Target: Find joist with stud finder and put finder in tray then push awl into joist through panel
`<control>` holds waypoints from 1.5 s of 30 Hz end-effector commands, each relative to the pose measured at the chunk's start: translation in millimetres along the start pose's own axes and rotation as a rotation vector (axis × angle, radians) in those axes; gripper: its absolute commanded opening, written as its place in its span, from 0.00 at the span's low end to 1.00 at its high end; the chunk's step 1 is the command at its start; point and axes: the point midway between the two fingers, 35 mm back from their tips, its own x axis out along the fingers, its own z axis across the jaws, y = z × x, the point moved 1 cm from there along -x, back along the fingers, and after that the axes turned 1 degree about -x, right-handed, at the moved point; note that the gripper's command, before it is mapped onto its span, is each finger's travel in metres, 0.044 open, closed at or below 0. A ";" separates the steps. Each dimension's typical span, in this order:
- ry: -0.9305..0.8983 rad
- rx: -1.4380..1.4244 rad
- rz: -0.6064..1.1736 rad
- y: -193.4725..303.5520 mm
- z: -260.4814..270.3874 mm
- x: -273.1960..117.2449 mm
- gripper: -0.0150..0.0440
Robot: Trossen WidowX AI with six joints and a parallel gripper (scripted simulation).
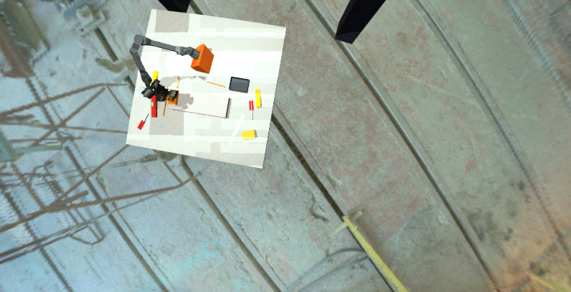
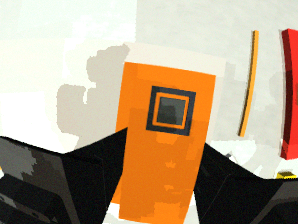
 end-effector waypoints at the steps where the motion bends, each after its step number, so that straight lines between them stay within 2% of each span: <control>1: 0.016 0.016 -0.022 -10.1 -6.3 -34.5 0.25; 4: 0.019 0.017 -0.023 -12.2 -7.2 -53.3 0.25; 12: -0.011 -0.034 -0.036 -22.1 13.9 -54.2 0.25; 29: -0.197 -0.395 -0.106 -55.2 169.9 -63.2 0.25; 45: -0.328 -0.743 -0.130 -28.3 315.2 -79.9 0.25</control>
